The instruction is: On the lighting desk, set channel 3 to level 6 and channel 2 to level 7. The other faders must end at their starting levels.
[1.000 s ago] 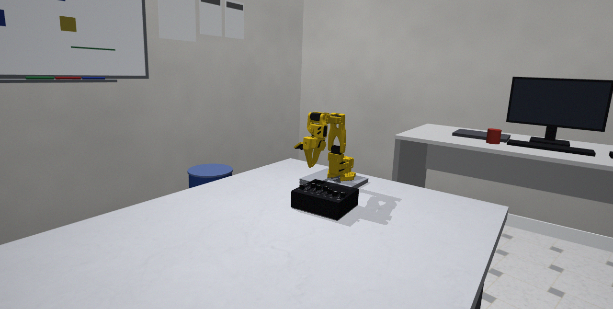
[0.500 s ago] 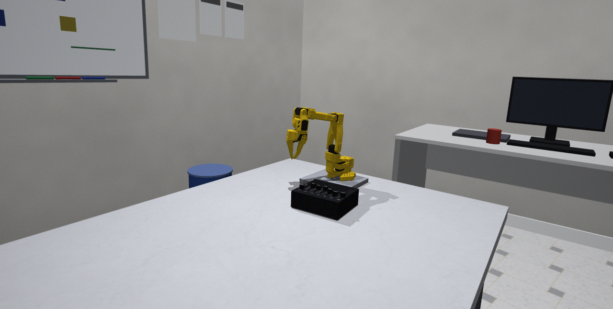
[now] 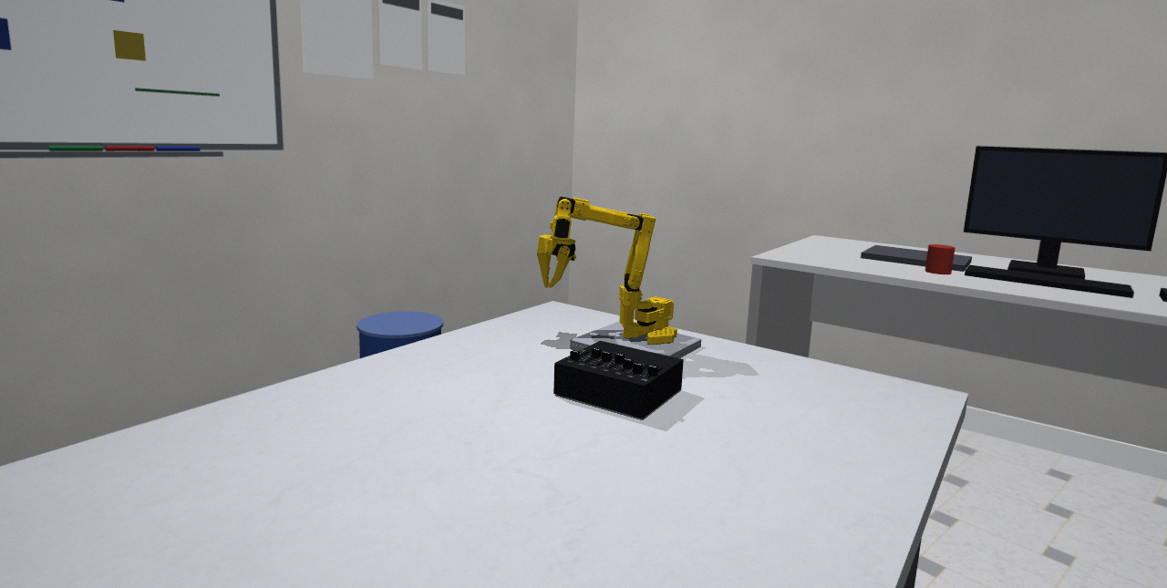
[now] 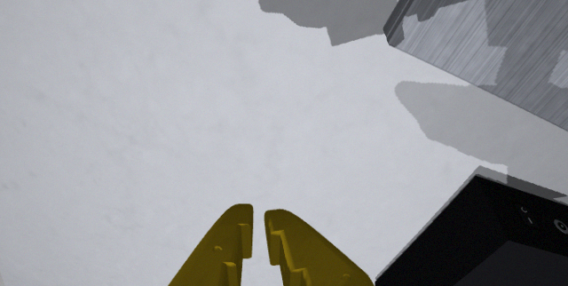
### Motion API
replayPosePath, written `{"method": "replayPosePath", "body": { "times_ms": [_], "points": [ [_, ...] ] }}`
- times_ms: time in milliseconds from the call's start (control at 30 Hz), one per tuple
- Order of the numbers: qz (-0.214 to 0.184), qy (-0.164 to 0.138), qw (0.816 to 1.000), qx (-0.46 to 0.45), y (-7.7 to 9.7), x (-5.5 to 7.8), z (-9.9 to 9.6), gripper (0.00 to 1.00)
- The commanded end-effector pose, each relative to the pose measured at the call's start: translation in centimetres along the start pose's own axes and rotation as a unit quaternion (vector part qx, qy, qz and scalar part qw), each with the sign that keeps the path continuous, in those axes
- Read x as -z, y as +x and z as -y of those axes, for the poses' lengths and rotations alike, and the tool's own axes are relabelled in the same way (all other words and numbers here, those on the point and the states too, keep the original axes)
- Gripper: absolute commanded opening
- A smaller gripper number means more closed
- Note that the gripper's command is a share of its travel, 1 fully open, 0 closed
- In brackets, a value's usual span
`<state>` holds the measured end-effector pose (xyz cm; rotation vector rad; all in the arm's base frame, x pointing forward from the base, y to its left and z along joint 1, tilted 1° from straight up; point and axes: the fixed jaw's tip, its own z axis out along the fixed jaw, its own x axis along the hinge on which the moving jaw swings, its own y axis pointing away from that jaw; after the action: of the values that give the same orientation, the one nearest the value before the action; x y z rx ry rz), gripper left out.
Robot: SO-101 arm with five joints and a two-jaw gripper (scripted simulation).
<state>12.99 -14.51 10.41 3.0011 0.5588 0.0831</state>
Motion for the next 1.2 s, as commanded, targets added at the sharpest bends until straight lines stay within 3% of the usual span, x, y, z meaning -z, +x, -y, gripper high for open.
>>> {"method": "replayPosePath", "body": {
  "times_ms": [0, 300, 1167],
  "points": [
    [0.003, -0.002, 1.0, -0.031, -1.4, 0.0, -0.2, 0.0],
    [0.007, -0.005, 0.997, -0.074, -3.0, 0.1, -0.5, 0.0],
    [0.007, -0.005, 0.997, -0.076, -3.1, 0.1, -0.5, 0.0]
  ]
}}
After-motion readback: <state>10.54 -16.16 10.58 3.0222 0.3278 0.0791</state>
